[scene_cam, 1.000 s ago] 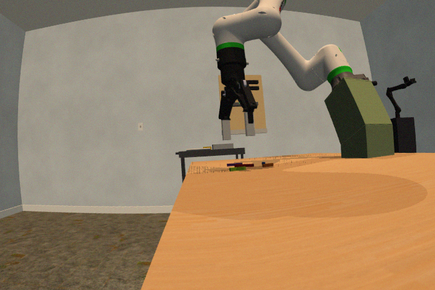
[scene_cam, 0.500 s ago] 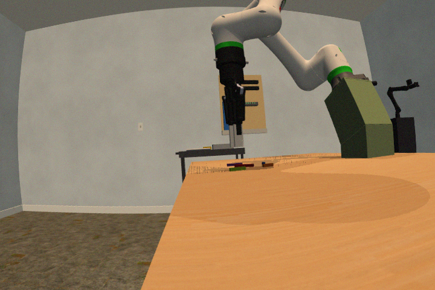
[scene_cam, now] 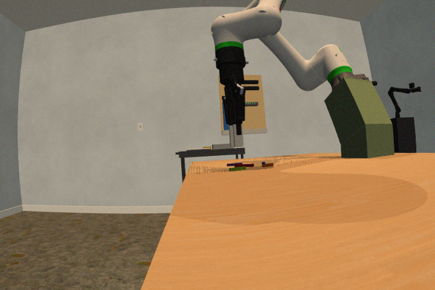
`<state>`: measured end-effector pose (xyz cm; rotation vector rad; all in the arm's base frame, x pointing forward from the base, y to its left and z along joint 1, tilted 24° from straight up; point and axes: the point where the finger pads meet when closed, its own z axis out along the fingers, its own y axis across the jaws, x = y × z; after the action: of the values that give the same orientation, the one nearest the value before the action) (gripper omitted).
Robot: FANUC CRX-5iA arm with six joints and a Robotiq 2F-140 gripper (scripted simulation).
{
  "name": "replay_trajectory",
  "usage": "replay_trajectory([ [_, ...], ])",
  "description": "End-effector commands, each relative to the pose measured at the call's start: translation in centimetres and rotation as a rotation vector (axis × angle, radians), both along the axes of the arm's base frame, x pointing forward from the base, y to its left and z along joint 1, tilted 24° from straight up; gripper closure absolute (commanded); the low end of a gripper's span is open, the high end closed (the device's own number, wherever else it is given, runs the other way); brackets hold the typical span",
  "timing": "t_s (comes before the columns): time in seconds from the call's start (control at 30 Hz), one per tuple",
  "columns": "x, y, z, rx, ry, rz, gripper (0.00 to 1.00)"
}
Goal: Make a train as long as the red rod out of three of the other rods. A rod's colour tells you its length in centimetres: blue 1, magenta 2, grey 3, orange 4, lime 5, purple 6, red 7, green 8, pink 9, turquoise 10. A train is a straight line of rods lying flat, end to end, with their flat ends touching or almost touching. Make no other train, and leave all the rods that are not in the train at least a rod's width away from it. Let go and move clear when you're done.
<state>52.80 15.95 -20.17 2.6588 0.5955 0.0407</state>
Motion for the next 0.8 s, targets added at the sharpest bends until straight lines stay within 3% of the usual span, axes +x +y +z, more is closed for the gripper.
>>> replay_trajectory([
  [0.0,0.01,0.02,0.01,0.0,0.0,0.0,0.85],
  [0.77,0.13,-0.3,-0.78,0.0,-0.001,0.0,0.85],
])
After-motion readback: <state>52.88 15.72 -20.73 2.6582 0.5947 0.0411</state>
